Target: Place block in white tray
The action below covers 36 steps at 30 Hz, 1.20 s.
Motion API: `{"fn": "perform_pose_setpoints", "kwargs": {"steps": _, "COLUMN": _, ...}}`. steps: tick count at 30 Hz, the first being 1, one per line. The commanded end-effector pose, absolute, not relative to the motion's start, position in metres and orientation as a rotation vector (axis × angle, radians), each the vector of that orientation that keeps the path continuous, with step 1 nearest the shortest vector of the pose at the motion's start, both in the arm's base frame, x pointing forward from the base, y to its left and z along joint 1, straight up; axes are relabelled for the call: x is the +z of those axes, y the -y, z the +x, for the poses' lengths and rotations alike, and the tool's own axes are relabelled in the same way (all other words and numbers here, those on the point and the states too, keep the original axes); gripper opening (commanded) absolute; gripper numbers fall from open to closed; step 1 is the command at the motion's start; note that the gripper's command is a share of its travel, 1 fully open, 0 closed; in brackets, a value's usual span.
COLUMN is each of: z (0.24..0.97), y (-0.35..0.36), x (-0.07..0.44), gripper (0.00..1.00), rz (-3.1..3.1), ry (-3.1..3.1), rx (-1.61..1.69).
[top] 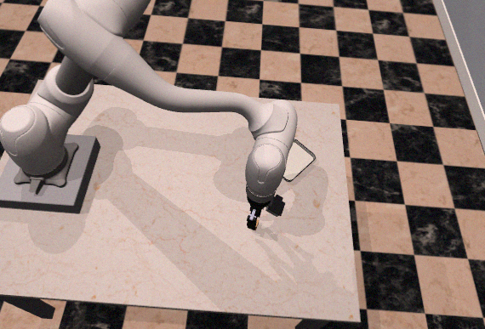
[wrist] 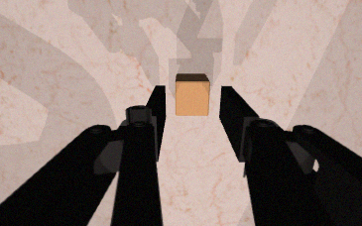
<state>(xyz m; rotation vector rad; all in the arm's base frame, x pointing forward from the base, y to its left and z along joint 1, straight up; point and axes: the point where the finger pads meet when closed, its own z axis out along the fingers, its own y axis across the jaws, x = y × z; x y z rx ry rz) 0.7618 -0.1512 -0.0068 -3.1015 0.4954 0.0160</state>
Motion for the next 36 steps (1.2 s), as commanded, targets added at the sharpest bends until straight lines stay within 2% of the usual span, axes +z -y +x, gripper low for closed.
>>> {"fn": "perform_pose_setpoints", "kwargs": {"steps": 1, "z": 0.762, "y": 0.151, "x": -0.006, "gripper": 0.37, "rz": -3.101, "ry": -0.496, "rx": 0.013}}
{"fn": "perform_pose_setpoints", "kwargs": {"steps": 36, "z": 0.762, "y": 0.151, "x": -0.041, "gripper": 0.37, "rz": -3.101, "ry": -0.496, "rx": 0.013}}
